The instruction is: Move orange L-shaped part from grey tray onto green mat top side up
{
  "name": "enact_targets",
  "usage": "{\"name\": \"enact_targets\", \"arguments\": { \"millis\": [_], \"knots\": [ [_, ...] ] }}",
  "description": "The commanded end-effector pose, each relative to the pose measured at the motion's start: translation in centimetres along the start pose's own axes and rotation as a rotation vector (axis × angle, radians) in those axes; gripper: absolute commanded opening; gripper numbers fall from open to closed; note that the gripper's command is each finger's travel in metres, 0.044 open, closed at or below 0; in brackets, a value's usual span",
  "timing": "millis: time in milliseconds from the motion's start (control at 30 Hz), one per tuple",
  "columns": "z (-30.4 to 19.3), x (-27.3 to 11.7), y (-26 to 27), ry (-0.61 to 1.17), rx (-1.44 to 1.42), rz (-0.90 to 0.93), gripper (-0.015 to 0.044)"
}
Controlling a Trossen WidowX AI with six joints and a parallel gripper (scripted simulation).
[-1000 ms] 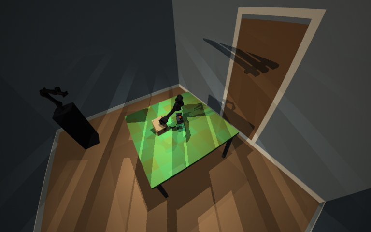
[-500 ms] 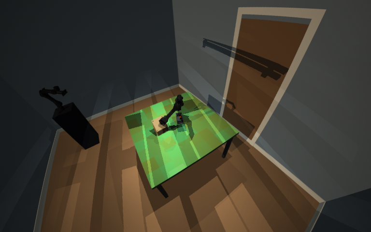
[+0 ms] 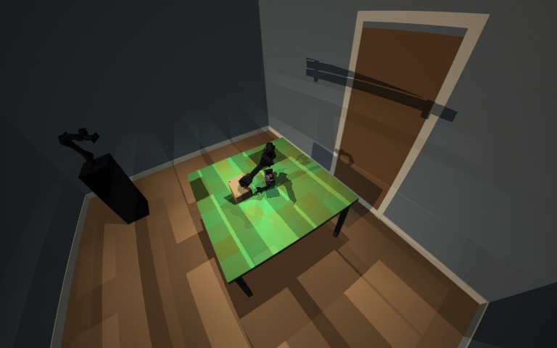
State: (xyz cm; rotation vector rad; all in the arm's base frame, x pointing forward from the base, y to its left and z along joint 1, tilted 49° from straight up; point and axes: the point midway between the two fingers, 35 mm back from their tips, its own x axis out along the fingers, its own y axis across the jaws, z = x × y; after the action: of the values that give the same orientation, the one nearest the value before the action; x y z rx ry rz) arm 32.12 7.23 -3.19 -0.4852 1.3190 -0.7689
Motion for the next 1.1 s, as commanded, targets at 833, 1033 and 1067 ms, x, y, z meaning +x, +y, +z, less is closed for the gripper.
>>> {"name": "enact_targets", "arguments": {
  "millis": [833, 1033, 1067],
  "knots": [
    [-0.7, -0.1, -7.0, 0.025, -1.363, -0.001, 0.0280],
    [-0.7, 1.1, -7.0, 0.025, -1.363, -0.001, 0.0280],
    [-0.7, 1.6, -7.0, 0.025, -1.363, -0.002, 0.0280]
  ]
}}
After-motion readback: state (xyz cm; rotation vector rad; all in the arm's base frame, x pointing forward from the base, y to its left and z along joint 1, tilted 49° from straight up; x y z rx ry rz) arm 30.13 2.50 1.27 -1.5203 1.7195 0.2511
